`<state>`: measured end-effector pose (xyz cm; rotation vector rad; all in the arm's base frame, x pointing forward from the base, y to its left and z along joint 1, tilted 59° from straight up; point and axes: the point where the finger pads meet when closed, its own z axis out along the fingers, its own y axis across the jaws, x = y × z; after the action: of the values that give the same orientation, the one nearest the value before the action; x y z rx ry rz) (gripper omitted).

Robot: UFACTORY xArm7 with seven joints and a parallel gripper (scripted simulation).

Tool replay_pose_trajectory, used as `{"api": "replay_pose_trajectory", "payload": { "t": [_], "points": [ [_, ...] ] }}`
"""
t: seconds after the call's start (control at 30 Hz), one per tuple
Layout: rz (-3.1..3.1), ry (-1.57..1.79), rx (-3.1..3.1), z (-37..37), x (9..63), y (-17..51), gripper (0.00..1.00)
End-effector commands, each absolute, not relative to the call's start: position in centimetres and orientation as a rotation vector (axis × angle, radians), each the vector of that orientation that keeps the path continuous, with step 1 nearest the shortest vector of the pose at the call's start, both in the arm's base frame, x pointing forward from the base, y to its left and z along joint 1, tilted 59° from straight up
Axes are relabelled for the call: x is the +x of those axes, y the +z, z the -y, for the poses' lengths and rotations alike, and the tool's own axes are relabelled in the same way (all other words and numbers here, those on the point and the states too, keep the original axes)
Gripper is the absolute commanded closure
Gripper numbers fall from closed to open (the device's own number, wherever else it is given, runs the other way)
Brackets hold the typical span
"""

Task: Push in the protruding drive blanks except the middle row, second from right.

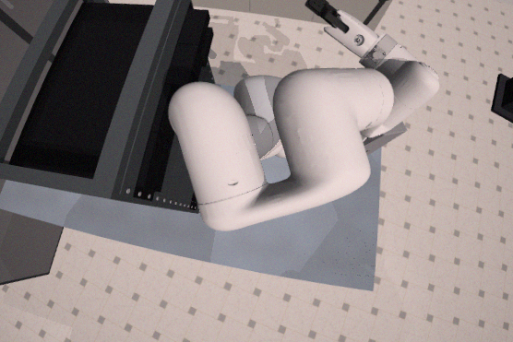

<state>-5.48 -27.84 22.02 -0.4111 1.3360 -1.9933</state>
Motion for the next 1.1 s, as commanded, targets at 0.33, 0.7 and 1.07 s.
{"api": "replay_pose_trajectory", "payload": {
  "t": [0.33, 0.7, 1.07],
  "points": [
    [-1.552, -2.235, -0.549, 28.7, -10.5, 20.7, 1.00],
    [-1.719, -2.370, -0.669, 28.7, -14.0, 19.8, 1.00],
    [-1.914, -2.479, -0.826, 28.2, -17.9, 19.0, 1.00]
  ]
}}
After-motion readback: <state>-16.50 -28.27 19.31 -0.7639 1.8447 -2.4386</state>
